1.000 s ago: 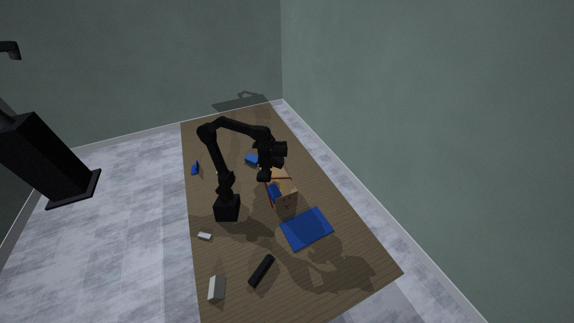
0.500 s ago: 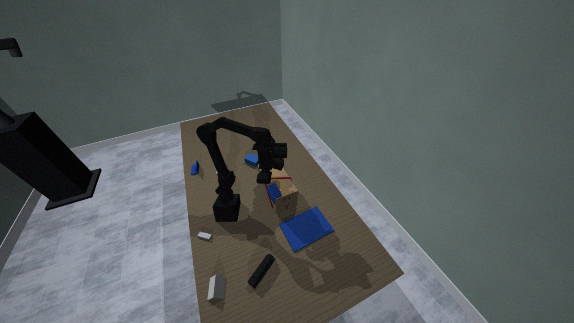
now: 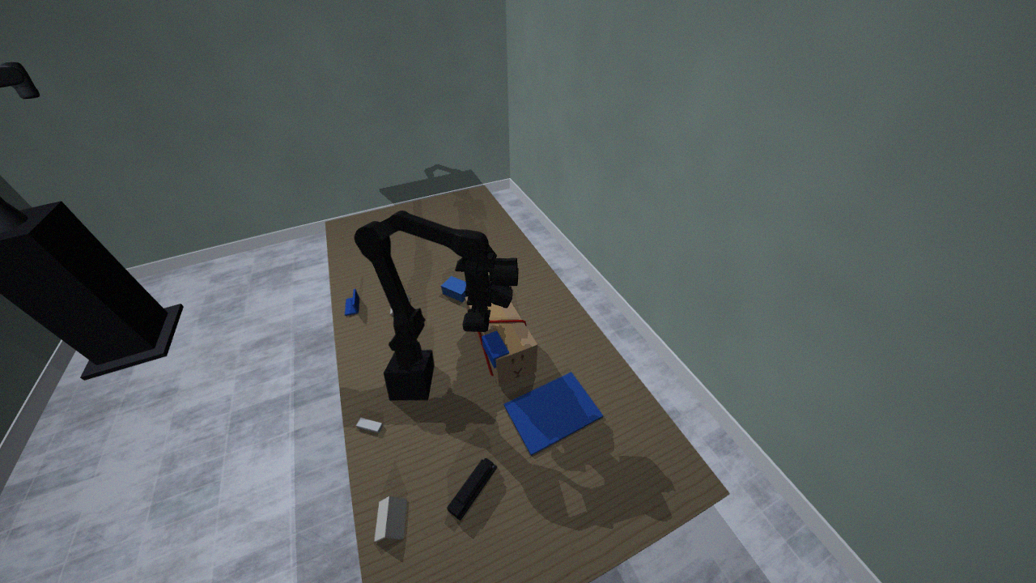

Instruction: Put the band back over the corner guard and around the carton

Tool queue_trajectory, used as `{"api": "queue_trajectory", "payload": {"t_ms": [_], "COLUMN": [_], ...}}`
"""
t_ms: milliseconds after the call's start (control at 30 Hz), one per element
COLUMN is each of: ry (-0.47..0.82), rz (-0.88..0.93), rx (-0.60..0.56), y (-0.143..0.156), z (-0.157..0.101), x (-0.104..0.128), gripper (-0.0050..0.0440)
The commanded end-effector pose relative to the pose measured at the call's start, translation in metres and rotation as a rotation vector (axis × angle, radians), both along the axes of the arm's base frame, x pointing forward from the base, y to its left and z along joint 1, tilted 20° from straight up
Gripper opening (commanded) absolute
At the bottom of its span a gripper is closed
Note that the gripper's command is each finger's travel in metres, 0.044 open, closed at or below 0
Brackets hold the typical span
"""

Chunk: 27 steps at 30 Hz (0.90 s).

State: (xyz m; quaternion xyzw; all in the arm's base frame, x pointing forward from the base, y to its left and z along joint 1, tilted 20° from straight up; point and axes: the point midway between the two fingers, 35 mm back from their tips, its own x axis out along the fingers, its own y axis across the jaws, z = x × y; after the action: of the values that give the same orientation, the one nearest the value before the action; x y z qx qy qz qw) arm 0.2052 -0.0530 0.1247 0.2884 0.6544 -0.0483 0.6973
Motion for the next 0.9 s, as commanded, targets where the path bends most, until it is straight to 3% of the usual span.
{"api": "queue_trajectory", "payload": {"t_ms": [0, 300, 633, 867], "ry": [0.000, 0.000, 0.000, 0.002], "rz": [0.000, 0.000, 0.000, -0.004], "rx": [0.001, 0.001, 0.001, 0.000], "y": [0.000, 0.000, -0.001, -0.008], "z": [0.000, 0.000, 0.003, 0.024], "x": [0.000, 0.000, 0.000, -0.003], "gripper": [0.0045, 0.0000, 0.0000, 0.0000]}}
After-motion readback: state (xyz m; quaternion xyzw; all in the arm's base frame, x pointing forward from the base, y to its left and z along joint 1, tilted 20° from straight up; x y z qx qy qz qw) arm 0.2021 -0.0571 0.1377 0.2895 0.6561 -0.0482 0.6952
